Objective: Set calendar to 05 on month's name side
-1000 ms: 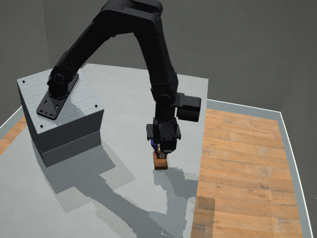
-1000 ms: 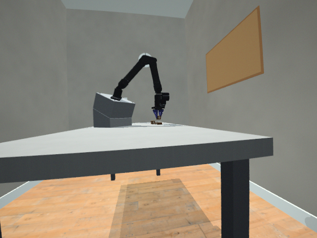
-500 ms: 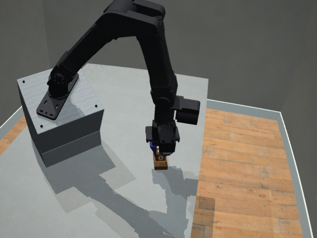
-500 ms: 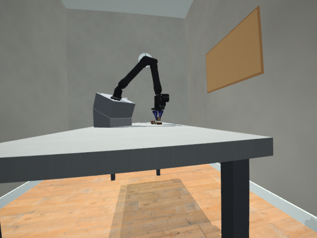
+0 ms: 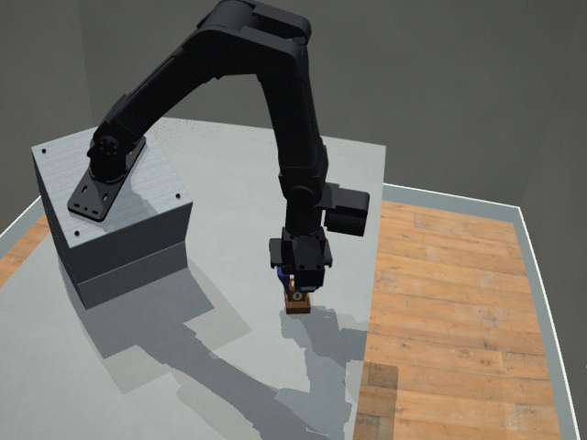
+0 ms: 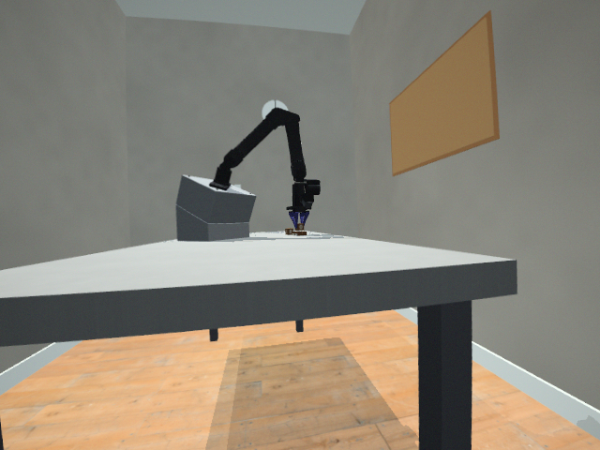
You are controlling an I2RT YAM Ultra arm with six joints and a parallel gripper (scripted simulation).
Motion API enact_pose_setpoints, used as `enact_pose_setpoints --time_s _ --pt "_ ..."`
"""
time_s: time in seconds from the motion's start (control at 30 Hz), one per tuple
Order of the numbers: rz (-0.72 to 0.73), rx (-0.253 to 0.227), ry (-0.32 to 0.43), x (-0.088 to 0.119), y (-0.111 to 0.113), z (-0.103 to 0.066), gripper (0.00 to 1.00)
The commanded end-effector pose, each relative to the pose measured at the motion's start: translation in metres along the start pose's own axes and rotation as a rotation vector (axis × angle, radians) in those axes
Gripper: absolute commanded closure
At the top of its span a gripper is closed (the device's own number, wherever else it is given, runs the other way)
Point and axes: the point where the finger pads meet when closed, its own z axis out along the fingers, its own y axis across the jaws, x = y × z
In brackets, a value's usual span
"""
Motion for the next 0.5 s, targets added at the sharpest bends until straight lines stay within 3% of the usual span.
enact_pose_setpoints --time_s 0.0,0.47 --pt "0.001 -0.022 -0.006 -0.0022 0.0071 -0.0024 0.73" --pt "0.001 -0.022 -0.006 -0.0022 0.0072 -0.0002 0.73"
